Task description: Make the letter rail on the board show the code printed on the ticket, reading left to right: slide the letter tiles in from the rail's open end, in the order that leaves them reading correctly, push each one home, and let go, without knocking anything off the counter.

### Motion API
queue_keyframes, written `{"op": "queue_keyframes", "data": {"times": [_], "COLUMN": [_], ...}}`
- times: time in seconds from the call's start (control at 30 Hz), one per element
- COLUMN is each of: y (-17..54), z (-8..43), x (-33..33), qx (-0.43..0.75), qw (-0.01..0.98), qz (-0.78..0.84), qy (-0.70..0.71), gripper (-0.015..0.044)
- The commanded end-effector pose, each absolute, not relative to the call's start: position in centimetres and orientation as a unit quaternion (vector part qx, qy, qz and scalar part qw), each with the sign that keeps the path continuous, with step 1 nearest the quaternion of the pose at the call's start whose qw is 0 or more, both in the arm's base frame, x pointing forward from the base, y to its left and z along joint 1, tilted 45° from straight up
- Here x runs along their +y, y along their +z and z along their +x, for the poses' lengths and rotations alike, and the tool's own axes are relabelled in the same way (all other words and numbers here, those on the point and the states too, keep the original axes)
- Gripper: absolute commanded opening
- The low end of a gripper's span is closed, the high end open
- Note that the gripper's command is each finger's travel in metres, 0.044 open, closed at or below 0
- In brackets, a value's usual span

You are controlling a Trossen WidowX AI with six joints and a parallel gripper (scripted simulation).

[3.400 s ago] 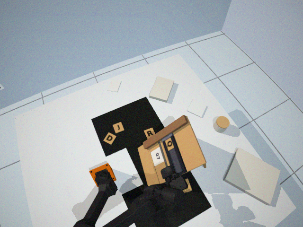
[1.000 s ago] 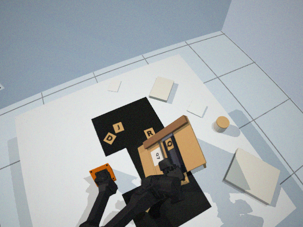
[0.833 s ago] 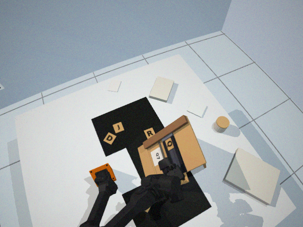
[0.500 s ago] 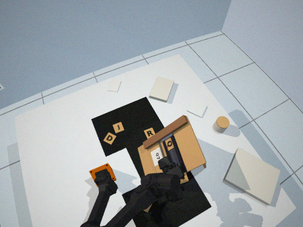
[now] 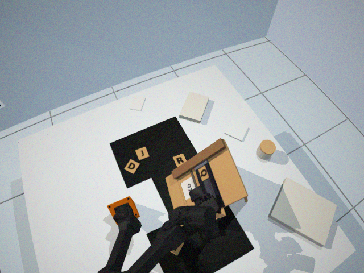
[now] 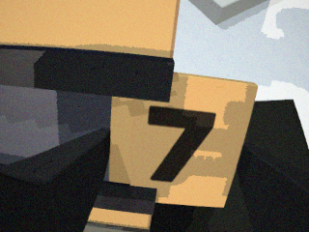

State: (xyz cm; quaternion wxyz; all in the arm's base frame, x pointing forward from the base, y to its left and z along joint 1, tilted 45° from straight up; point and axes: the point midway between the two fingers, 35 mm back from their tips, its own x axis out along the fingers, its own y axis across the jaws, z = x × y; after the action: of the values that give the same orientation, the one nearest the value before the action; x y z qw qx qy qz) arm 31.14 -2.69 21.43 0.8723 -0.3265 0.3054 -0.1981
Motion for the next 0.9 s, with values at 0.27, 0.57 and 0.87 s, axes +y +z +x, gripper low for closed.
{"op": "queue_keyframes", "data": {"times": [0.27,0.57,0.87], "y": [21.00,20.68,20.37], "z": [31.22,31.30,31.37], "x": [-2.36,-2.04,-1.73], "qx": [0.306,0.306,0.306], "qw": [0.872,0.872,0.872], "qz": [-0.326,-0.326,-0.326], "qy": [-0.201,-0.201,-0.201], "gripper": [0.0000,0.0000,0.0000]}}
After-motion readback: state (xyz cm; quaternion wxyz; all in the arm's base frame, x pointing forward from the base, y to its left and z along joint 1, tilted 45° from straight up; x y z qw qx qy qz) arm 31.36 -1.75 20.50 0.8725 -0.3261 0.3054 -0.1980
